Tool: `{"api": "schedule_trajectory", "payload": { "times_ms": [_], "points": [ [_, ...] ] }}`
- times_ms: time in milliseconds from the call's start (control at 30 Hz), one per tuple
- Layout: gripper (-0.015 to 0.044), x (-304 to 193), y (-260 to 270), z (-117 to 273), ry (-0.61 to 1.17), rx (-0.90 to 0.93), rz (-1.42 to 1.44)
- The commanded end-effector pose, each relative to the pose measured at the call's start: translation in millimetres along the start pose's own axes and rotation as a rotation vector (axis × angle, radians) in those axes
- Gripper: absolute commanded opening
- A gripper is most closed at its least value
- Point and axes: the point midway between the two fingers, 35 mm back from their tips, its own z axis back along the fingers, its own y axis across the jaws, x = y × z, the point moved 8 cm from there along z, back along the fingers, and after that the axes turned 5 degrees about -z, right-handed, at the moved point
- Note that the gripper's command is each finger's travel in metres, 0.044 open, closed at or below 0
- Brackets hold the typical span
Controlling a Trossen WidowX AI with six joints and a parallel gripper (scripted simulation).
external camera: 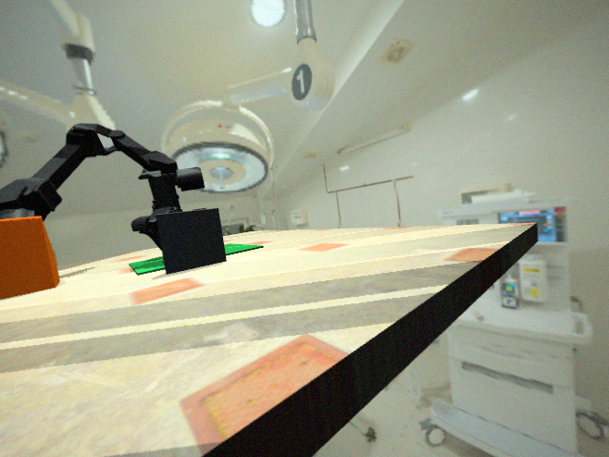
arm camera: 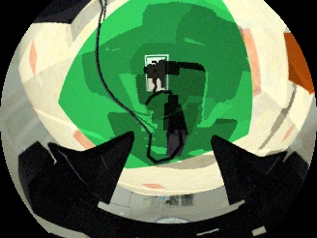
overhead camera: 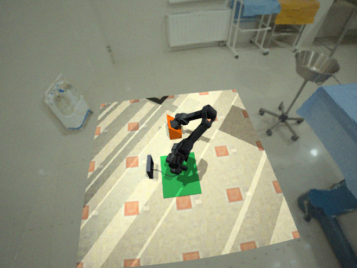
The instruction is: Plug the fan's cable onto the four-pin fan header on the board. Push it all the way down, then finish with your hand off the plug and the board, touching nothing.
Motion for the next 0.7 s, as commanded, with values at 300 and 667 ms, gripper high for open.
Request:
{"api": "schedule_trajectory", "payload": {
  "times_ms": [300,667],
  "points": [
    [0.0282,1.3,-0.4,-3.5,0.0,-0.003,-0.002],
    [0.017,1.3,-0.4,-3.5,0.0,-0.003,-0.002]
  ]
}}
